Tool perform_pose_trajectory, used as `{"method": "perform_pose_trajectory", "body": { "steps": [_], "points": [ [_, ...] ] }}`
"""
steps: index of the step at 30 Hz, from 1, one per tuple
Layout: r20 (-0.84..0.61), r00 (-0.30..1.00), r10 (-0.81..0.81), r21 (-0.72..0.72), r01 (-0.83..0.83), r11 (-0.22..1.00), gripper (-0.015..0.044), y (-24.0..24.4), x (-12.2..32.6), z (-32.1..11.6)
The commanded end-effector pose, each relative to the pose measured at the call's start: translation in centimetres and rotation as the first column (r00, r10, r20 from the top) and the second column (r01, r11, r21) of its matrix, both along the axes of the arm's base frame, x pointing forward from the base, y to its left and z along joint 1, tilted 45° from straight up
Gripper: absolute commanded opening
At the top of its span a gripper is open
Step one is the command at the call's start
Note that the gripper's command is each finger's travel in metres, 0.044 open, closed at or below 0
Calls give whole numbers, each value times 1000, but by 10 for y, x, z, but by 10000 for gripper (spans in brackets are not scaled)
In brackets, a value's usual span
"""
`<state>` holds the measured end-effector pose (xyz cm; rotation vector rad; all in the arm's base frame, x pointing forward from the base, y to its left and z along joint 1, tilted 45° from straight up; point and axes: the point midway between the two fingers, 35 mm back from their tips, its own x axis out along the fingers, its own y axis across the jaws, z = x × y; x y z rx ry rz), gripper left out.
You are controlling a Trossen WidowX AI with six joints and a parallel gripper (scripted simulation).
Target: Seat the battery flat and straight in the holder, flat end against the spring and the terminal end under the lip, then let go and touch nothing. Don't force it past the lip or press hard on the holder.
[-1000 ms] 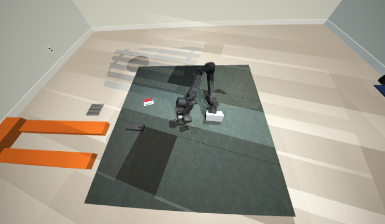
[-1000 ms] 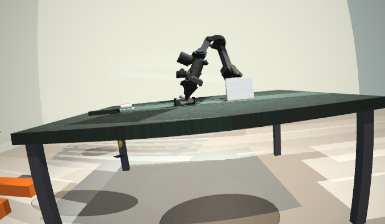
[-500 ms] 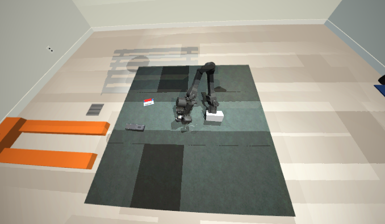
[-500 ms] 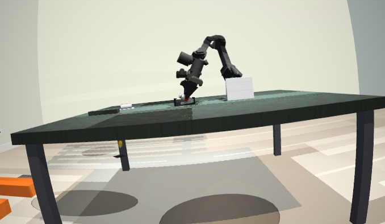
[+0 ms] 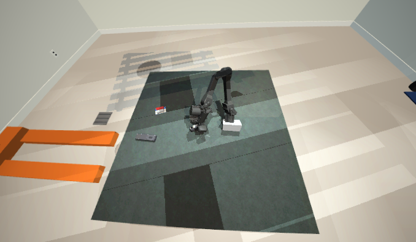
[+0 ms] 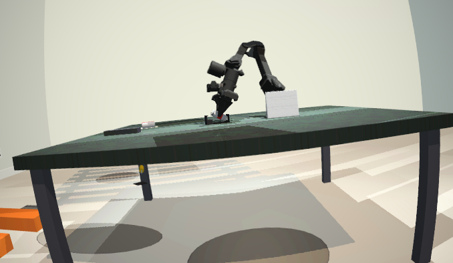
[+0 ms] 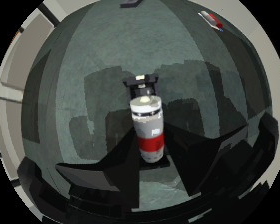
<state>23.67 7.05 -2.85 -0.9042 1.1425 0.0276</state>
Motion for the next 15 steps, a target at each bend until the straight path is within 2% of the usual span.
{"method": "perform_pose_trajectory", "body": {
  "steps": [1,15],
  "points": [
    [-30,999,-20,-11,19,1000,87,-2,-1,-3],
    [-80,994,-70,-40,67,997,87,-1,2,-6]
  ]
}}
